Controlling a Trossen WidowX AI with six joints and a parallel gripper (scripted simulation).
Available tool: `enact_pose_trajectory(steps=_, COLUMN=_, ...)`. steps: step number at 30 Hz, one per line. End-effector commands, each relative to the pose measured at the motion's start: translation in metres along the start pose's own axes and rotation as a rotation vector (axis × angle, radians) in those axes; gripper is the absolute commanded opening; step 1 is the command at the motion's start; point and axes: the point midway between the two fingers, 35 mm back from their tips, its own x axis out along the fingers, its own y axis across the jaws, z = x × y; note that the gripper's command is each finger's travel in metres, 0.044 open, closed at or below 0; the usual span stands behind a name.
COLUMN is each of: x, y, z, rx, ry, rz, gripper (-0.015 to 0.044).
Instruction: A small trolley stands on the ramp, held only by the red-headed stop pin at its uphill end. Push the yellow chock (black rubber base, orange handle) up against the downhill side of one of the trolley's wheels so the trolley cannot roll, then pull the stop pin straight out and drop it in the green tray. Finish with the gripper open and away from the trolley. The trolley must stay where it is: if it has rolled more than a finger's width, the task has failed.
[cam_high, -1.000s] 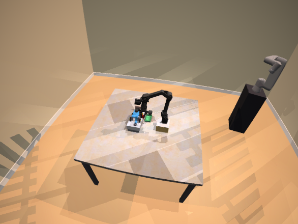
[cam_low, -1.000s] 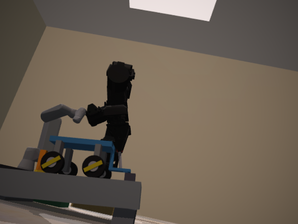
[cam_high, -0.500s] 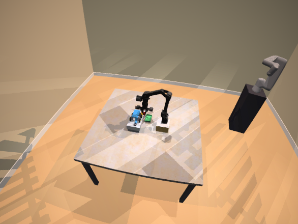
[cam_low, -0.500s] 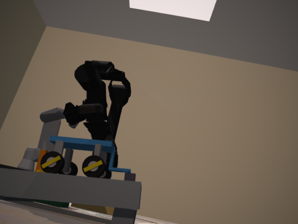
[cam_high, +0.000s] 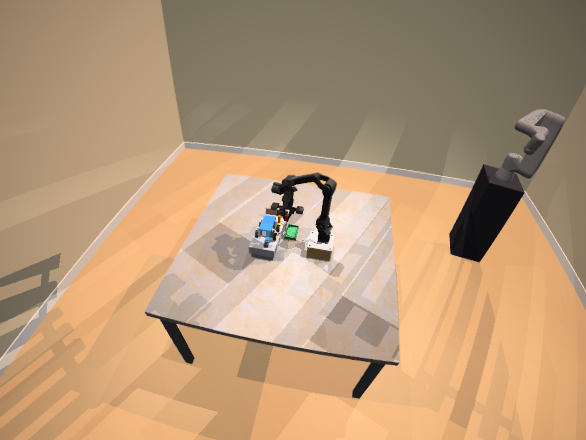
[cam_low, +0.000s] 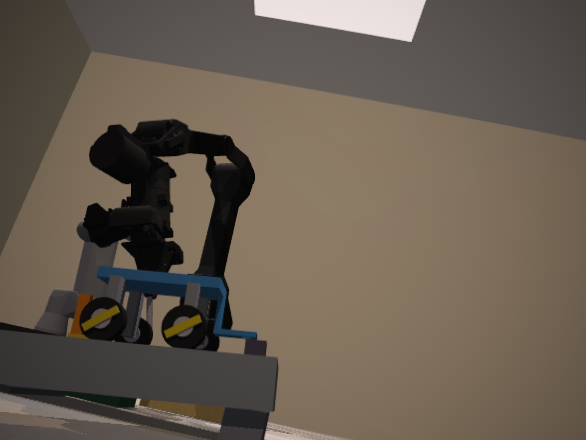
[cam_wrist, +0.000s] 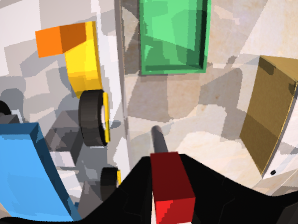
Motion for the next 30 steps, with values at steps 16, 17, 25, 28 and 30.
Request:
enact_pose_trajectory(steps=16, x=-0.008, y=-0.003, z=0.056, rx=-0.001, ry=-0.008, rz=-0.001, gripper=0.0000)
enact_pose_trajectory(steps=17, x=-0.008, y=-0.003, z=0.056, rx=0.015, ry=-0.011, rz=0.000, gripper=0.0000)
enact_pose_trajectory(steps=25, x=-0.007, y=-0.004, z=0.054, rx=0.249, ry=-0.054, rz=0.020, gripper=0.0000)
enact_pose_trajectory(steps=28, x=-0.007, y=-0.004, z=0.054, rx=0.340, ry=-0.070, rz=0.029, gripper=0.0000)
enact_pose_trajectory(steps=30, x=-0.007, y=-0.004, z=0.053, rx=0.400, ry=-0.081, rz=0.035, gripper=0.0000)
